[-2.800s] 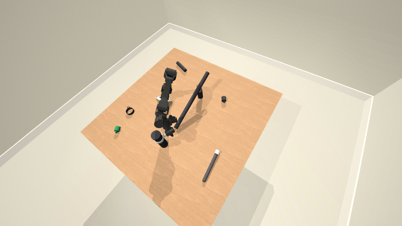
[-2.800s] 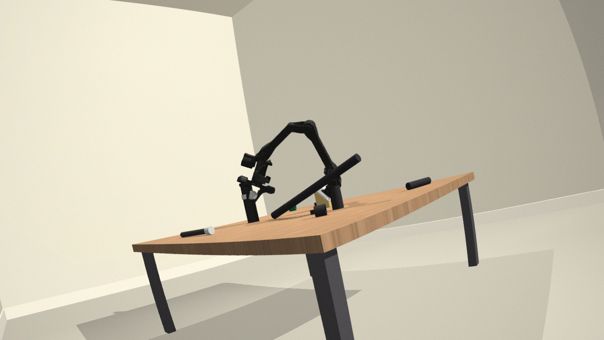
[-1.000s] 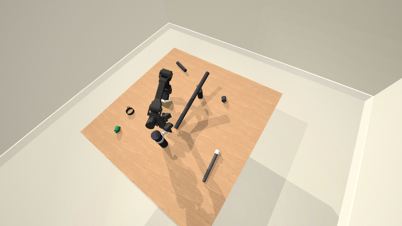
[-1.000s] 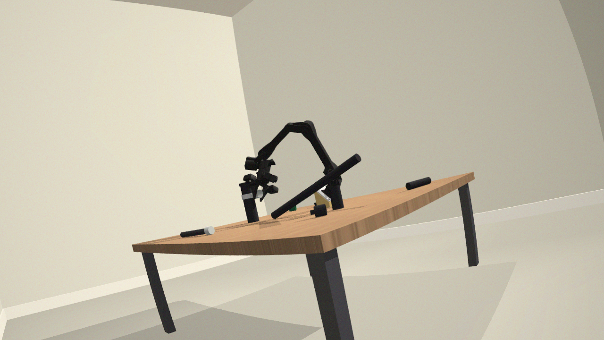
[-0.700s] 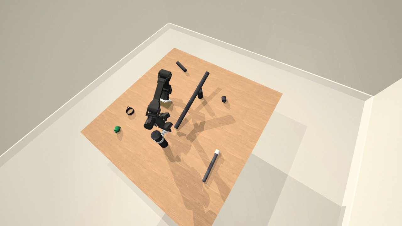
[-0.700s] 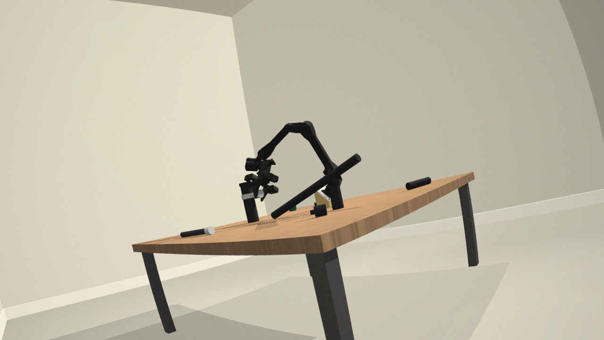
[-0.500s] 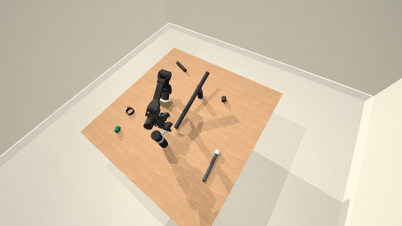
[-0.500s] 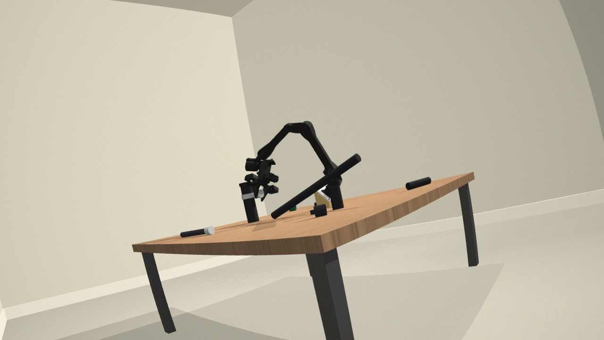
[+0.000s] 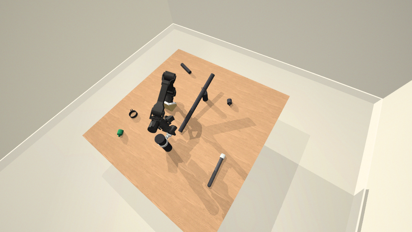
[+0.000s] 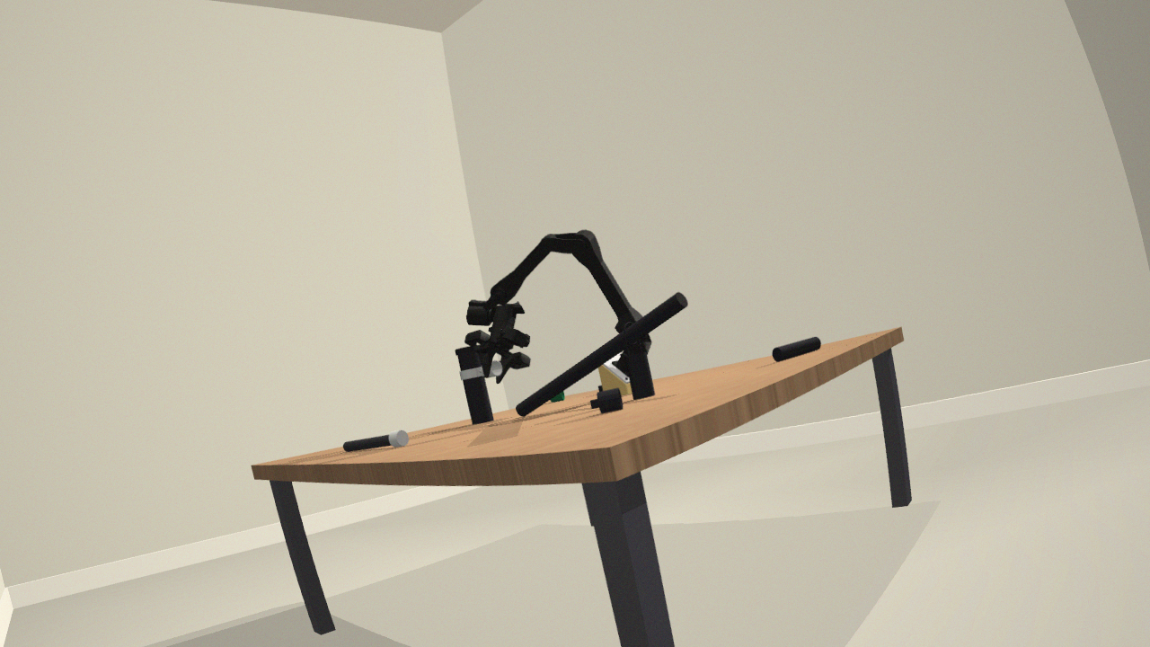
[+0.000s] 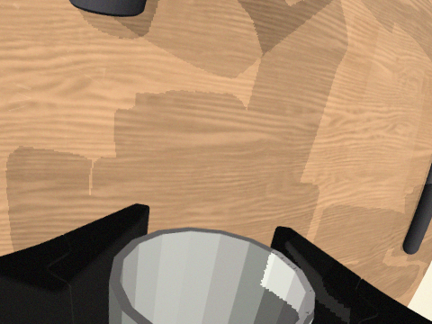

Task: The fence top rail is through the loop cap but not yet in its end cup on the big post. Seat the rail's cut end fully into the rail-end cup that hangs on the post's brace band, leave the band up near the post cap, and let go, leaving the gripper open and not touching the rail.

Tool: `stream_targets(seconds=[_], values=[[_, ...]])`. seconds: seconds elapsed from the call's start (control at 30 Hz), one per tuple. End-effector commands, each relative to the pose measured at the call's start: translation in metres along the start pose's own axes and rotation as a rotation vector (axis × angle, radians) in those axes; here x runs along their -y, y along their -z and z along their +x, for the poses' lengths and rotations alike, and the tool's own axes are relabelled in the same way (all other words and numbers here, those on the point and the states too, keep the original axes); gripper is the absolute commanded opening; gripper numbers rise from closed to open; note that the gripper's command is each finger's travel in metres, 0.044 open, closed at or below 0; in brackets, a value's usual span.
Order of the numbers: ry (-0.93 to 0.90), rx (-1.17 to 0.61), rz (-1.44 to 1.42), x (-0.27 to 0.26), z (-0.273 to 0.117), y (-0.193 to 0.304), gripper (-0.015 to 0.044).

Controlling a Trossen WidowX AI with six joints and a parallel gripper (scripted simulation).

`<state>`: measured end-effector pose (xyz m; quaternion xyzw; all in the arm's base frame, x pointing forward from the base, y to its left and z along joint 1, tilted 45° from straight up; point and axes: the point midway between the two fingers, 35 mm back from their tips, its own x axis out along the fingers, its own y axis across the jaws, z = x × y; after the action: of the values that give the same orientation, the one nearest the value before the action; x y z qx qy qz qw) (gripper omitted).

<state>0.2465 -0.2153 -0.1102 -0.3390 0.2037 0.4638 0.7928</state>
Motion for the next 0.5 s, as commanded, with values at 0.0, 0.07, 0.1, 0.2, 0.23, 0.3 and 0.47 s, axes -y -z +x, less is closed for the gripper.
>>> stream_targets(seconds=[0.0,0.07,0.1,0.2,0.23,0.3,0.47], values=[[0.000,0.000,0.000,0.0000,0.0000,0.0000,0.0000],[0.000,0.000,0.000,0.0000,0.0000,0.0000,0.0026],[0.000,0.000,0.000,0.0000,0.0000,0.0000,0.0053],[0.000,0.000,0.000,0.0000,0.0000,0.0000,0.0131],[0.000,0.000,0.000,0.0000,0.0000,0.0000,0.0158],[0.000,0.000,0.000,0.0000,0.0000,0.0000,0.0210],[0.000,0.001,-0.001,0.0029,-0.0048,-0.0050,0.0341]])
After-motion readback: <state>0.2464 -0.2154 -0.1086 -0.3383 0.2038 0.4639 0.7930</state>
